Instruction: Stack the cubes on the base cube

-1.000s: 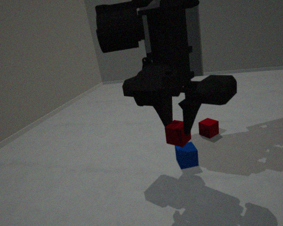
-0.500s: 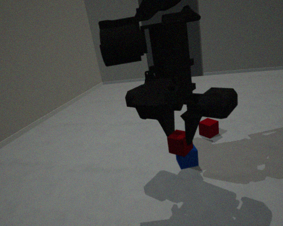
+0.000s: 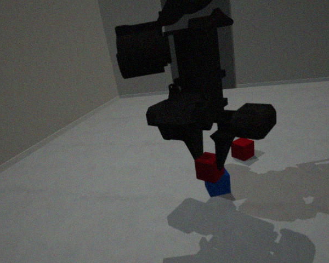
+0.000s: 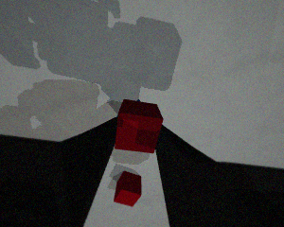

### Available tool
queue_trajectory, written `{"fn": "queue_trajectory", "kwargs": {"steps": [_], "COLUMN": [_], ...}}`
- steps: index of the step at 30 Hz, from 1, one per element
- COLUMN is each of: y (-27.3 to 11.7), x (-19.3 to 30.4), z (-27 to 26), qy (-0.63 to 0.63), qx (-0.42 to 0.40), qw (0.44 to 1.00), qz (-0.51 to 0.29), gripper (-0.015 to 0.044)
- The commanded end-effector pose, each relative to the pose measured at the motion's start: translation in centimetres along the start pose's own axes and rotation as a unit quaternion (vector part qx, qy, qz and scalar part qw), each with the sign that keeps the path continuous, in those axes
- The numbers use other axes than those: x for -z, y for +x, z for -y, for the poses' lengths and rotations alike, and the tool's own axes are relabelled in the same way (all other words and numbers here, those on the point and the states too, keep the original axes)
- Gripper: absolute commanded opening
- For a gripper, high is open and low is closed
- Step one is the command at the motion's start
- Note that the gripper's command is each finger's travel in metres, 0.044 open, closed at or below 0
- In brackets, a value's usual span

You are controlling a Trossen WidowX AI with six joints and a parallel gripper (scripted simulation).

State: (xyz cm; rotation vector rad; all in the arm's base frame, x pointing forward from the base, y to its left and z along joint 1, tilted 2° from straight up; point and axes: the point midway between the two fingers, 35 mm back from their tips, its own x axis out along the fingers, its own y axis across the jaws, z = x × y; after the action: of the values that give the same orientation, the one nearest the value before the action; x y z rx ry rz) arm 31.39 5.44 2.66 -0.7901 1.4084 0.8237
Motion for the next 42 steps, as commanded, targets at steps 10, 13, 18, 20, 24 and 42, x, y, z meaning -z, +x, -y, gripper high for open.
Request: {"fn": "queue_trajectory", "kwargs": {"steps": [10, 13, 18, 20, 24, 42], "y": [-0.2, -0.9, -1.5, -1.7, -2.2, -3.7], "x": [-0.1, 0.0, 0.0, 0.0, 0.0, 2.6], "z": [0.0, 0.0, 0.0, 0.0, 0.0, 0.7], "qy": [0.002, 0.0, 0.0, 0.0, 0.0, 0.16], "qx": [0.0, 0.0, 0.0, 0.0, 0.0, -0.001], "qw": [1.0, 1.0, 1.0, 1.0, 1.0, 0.987], "qz": [0.001, 0.0, 0.0, 0.0, 0.0, -0.002], "gripper": [0.0205, 0.0205, 0.0205, 0.0205, 0.0205, 0.0265]}}
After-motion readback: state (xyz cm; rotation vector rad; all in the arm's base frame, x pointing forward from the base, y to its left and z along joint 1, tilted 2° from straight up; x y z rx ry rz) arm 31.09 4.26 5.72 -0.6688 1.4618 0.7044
